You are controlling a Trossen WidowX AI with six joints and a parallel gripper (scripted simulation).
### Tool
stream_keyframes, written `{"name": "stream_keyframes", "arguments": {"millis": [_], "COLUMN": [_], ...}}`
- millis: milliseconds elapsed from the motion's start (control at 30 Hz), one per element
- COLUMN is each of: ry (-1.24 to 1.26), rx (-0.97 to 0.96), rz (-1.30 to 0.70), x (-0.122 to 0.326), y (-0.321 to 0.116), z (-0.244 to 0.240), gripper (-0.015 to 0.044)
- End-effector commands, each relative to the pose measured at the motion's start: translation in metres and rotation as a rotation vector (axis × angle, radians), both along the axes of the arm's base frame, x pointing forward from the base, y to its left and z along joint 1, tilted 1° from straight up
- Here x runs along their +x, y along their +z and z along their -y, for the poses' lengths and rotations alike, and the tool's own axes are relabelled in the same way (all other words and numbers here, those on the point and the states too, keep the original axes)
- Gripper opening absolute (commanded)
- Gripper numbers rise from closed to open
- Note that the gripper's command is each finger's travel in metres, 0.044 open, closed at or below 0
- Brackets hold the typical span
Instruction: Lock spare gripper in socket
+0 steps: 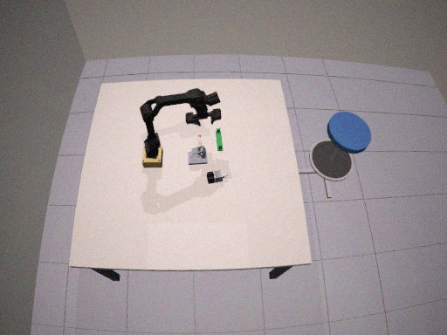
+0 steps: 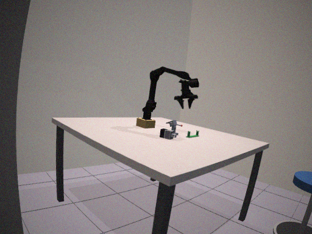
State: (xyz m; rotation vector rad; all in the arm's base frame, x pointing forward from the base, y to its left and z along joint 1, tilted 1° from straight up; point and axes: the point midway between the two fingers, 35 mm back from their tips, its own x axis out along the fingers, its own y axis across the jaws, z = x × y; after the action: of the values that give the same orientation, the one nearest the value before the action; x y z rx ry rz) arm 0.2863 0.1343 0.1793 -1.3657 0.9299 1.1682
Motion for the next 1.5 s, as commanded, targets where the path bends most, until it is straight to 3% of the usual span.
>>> {"name": "stream_keyframes", "arguments": {"millis": [0,267,500,1467], "ry": [0.042,0.055,0.055,0.055], "rx": [-0.045,-0.064,-0.064,-0.064], "rz": [-0.129,-0.178,-0.177,-0.177], "x": [-0.025,-0.033,-0.024,-0.022], "y": [-0.022,-0.036,-0.096,-0.140], "z": [0.001,0.001,0.003,0.003], "gripper": [0.0300,0.0300,0.0300,0.0300]}}
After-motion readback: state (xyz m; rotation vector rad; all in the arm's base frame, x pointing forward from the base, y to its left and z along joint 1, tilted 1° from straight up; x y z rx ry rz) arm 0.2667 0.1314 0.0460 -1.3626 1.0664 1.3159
